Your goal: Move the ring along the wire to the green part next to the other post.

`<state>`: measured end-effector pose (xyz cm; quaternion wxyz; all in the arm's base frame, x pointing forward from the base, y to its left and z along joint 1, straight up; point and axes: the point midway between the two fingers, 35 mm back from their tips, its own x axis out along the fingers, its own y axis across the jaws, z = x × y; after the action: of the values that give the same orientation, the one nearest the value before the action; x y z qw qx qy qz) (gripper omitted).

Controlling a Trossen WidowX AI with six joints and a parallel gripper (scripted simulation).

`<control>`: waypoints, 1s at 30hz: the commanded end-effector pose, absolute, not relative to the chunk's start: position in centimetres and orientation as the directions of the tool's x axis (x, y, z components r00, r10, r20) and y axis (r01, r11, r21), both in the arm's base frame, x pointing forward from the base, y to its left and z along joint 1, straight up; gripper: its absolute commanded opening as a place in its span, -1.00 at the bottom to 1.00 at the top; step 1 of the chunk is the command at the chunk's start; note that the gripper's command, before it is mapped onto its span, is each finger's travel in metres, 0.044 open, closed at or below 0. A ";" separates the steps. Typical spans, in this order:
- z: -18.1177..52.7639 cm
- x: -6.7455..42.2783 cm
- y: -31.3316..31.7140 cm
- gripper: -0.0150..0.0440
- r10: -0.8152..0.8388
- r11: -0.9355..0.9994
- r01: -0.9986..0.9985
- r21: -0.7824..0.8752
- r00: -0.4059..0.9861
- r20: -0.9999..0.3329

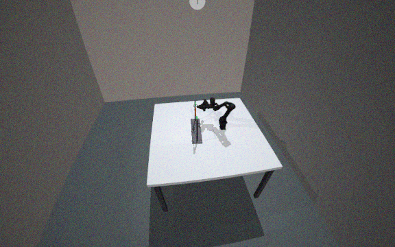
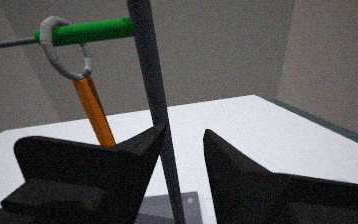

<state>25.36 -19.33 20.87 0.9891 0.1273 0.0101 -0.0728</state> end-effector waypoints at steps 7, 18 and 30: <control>13.2 21.3 -14.0 0.05 -0.020 0.929 0.062 0.366 0.993 -0.116; 11.4 20.7 -11.7 0.05 0.011 0.937 0.035 0.347 0.991 -0.131; 15.2 24.7 -11.5 0.05 -0.069 0.998 0.070 0.009 0.994 -0.084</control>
<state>23.85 -11.64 13.83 0.9971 0.0450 0.0552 -0.0281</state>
